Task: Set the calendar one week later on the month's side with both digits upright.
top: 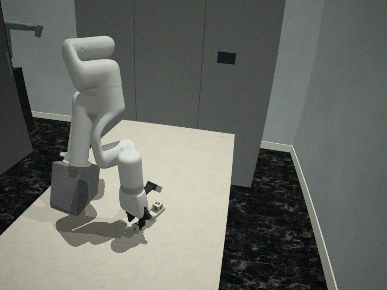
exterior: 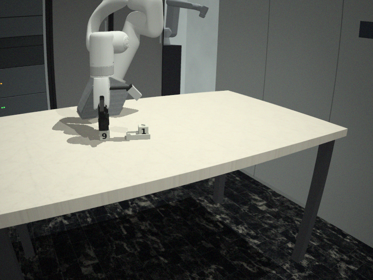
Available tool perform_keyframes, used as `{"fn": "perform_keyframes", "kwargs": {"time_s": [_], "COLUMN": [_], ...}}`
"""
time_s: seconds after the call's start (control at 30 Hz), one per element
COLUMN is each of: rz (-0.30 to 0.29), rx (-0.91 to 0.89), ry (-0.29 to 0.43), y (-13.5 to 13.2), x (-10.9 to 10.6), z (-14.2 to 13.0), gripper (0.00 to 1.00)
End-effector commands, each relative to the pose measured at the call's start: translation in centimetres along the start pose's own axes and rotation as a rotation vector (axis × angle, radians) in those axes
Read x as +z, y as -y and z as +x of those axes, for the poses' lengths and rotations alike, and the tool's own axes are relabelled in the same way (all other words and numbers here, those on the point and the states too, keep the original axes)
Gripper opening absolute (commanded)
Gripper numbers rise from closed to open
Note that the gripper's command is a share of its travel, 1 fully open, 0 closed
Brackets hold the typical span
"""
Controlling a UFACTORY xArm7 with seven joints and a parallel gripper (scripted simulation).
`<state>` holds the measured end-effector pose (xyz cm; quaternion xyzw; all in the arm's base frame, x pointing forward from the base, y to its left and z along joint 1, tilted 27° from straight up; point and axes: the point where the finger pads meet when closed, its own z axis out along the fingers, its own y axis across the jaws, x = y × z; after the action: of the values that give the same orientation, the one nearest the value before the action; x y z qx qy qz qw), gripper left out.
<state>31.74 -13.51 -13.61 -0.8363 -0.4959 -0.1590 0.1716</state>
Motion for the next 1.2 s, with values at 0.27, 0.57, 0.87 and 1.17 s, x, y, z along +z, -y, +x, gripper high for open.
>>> {"fn": "perform_keyframes", "kwargs": {"time_s": [0.27,0.57,0.87,1.17], "rz": [-0.003,-0.003,-0.003,-0.003], "rx": [0.000,0.000,0.000,0.000], "ry": [0.002,0.002,0.002,0.002], "y": [-0.1,-0.1,-0.1,-0.1], "x": [-0.1,0.2,1.3,2.6], "z": [-0.1,-0.1,-0.1,-0.1], "gripper": [0.49,0.49,0.49,0.49]}}
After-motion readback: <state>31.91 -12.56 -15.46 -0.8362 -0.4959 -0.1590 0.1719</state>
